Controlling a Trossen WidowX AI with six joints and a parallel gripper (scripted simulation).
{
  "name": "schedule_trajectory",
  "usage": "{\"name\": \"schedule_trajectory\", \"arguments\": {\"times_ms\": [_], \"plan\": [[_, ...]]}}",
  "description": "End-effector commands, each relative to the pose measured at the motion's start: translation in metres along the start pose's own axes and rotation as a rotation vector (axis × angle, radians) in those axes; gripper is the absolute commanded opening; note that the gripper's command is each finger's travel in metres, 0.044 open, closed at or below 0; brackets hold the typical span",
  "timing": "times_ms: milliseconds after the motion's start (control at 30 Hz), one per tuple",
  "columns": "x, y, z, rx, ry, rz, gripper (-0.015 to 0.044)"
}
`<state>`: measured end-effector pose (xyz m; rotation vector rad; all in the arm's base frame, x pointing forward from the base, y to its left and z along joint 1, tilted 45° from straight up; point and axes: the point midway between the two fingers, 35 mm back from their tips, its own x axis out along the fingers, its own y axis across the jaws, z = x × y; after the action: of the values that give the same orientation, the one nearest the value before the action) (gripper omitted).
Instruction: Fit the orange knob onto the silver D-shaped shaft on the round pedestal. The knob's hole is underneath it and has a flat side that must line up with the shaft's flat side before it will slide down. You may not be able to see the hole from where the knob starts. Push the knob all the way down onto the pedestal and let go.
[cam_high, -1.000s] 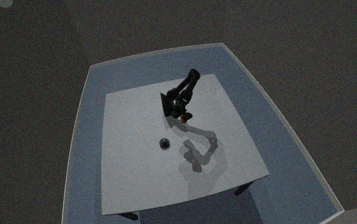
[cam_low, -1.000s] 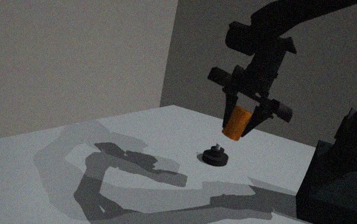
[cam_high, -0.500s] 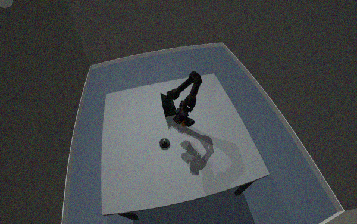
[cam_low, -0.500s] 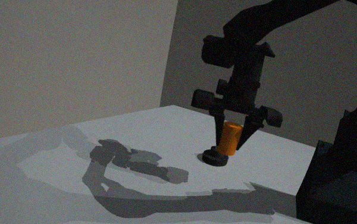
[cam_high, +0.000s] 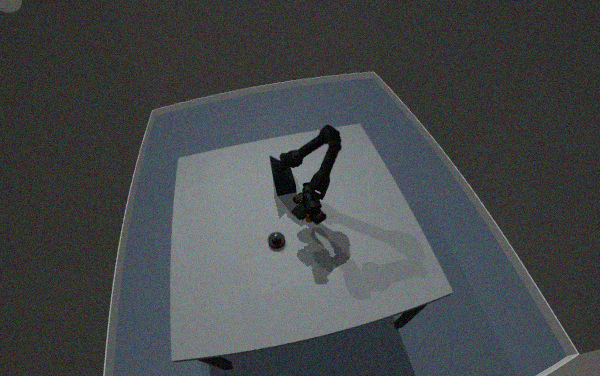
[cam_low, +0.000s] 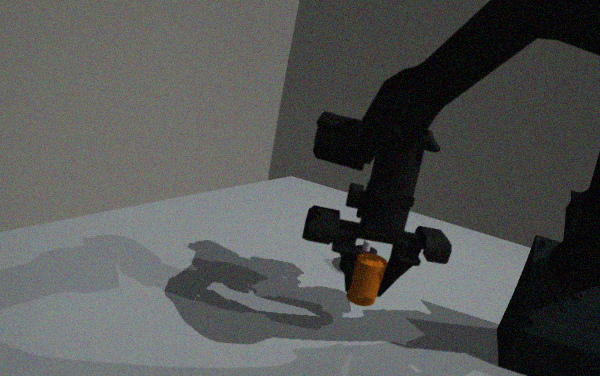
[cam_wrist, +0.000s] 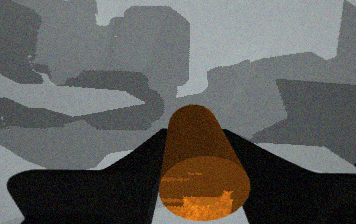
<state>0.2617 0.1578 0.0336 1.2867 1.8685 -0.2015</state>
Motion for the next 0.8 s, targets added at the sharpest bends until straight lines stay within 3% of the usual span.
{"name": "schedule_trajectory", "arguments": {"times_ms": [0,200,433,733,767], "plan": [[0.016,0.000,0.001,0.005,0.000,-0.005,0.0000],[0.043,0.001,0.000,0.003,0.008,-0.010,0.0000],[0.046,0.000,-0.002,0.003,0.009,-0.010,0.0000],[0.045,0.000,-0.002,-0.001,0.010,-0.012,0.0236],[0.045,0.000,-0.002,-0.001,0.010,-0.012,0.0240]]}}
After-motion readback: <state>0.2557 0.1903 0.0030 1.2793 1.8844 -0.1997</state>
